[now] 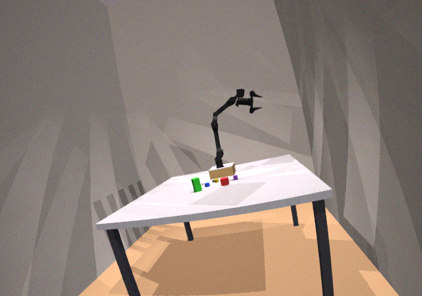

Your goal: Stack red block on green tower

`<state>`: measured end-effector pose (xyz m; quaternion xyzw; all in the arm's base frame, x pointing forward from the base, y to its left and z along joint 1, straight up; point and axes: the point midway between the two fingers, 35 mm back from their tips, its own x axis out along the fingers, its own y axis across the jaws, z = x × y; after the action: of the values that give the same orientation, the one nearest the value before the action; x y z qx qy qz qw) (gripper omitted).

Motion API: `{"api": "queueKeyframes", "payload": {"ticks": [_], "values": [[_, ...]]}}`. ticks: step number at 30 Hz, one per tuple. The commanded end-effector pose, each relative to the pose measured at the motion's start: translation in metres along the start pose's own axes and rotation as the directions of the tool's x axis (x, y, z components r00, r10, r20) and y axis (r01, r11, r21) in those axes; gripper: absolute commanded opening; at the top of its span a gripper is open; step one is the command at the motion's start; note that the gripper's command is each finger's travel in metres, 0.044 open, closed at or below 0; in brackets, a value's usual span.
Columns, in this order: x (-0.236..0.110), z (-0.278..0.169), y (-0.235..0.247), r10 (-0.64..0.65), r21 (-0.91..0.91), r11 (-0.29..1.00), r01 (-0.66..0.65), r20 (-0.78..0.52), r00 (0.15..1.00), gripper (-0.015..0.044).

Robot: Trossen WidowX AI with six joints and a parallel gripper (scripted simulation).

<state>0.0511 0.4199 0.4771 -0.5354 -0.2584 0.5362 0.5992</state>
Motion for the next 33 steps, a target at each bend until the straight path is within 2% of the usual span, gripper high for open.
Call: {"api": "queueKeyframes", "payload": {"ticks": [1,9,16,25,33], "values": [[0.027,-0.048,0.017,0.070,0.128,0.990,-0.055,-0.116,0.991,0.0440],[0.051,-0.141,0.042,0.181,0.376,0.925,-0.057,-0.304,0.935,0.0440],[0.053,-0.225,0.069,0.292,0.581,0.814,0.021,-0.439,0.850,0.0440],[0.030,-0.327,0.111,0.441,0.759,0.615,0.215,-0.557,0.704,0.0440],[-0.009,-0.405,0.154,0.578,0.805,0.380,0.455,-0.591,0.563,0.0440]]}}
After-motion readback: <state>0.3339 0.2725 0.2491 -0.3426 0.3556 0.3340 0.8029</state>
